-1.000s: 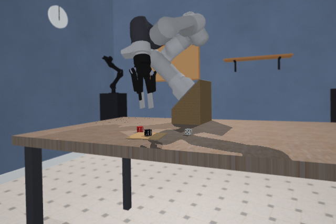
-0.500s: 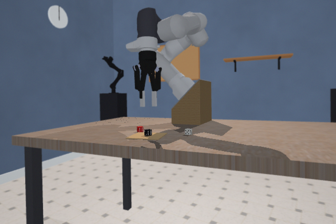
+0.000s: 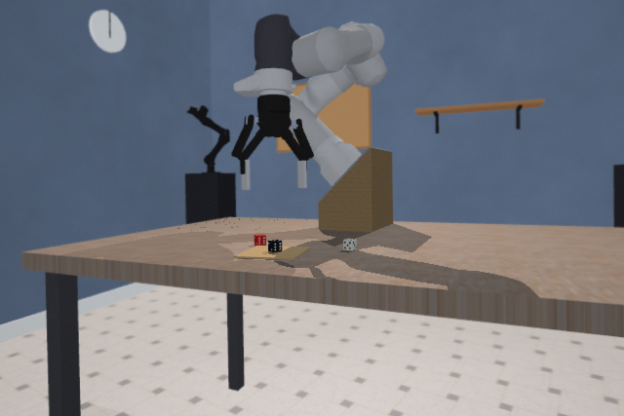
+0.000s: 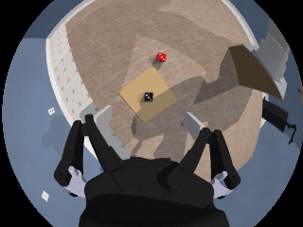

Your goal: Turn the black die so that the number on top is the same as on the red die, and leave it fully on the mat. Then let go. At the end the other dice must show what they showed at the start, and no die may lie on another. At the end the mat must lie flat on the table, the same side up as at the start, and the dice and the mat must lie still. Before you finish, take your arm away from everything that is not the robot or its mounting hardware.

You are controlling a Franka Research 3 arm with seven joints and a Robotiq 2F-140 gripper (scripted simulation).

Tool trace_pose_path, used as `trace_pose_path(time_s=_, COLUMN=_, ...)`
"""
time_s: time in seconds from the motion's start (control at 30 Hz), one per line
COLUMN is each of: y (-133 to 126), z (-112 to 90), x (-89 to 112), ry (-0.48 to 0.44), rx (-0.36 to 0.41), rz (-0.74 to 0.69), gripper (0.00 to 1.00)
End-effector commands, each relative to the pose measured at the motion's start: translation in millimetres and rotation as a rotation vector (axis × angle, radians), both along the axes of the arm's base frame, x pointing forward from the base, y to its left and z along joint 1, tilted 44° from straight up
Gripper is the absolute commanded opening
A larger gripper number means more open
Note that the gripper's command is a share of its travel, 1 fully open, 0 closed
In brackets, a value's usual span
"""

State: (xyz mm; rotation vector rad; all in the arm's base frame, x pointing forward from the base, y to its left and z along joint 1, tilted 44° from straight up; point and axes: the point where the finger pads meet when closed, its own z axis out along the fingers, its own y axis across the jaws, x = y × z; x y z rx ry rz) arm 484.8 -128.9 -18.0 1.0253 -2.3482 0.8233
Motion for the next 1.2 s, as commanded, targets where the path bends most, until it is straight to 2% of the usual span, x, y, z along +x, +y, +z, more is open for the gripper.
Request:
trace_pose_path(time_s=0.0, y=0.9, z=2.7, x=0.1, ry=-0.012, rx=-0.007, rz=-0.017, gripper=1.0)
trace_pose_path(time_s=0.63, y=24.9, z=28.3, x=5.9, ry=-0.012, rx=-0.007, rz=-0.017, gripper=1.0)
trace_pose_path(time_s=1.17, y=26.6, z=30.1, x=6.3, ry=-0.012, rx=-0.007, rz=-0.017, gripper=1.0)
